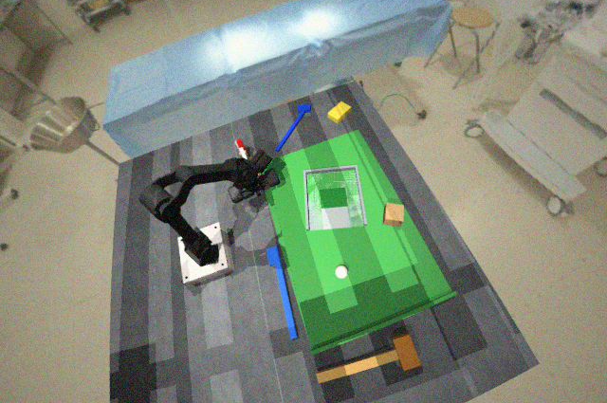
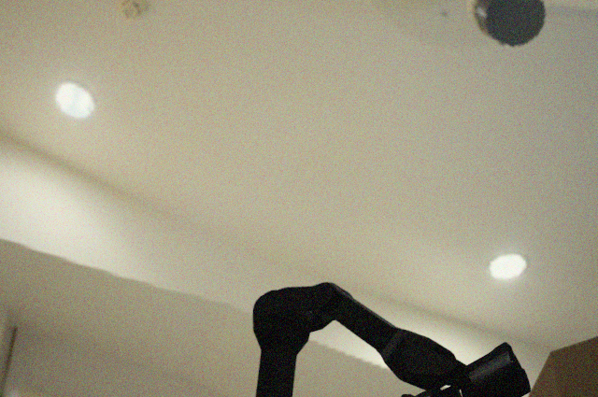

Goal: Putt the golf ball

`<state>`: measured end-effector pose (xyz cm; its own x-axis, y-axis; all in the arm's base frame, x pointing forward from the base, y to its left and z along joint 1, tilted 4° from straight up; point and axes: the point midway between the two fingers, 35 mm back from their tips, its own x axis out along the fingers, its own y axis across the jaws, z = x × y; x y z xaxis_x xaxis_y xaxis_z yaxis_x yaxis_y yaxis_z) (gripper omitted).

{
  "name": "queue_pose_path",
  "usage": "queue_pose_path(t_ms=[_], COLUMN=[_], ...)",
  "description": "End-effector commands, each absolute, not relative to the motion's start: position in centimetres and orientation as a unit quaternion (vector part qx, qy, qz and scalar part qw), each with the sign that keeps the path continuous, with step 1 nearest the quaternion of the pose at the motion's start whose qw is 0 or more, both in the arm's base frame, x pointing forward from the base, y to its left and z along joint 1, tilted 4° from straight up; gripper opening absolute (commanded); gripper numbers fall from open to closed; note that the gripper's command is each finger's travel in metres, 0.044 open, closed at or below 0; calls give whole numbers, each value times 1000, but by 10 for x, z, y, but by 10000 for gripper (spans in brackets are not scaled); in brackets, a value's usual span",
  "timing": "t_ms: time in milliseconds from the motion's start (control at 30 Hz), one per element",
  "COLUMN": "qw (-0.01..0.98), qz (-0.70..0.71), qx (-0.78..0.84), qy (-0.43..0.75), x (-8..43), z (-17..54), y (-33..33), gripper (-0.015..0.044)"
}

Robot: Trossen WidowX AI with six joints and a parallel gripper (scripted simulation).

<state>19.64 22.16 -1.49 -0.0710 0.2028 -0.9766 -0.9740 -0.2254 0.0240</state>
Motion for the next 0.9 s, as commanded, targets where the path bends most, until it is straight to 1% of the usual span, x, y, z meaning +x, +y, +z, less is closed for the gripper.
queue_pose_path(t_ms=[0,67,167,400,867], qw=[479,479,479,479,479], qz=[614,614,614,614,614], qx=[-485,-485,-485,-485,-485], qy=[397,397,397,397,397], x=[196,196,196,198,198], z=[-14,-14,-14,-5,84], y=[222,222,222,223,227], gripper=[72,20,0,0,0])
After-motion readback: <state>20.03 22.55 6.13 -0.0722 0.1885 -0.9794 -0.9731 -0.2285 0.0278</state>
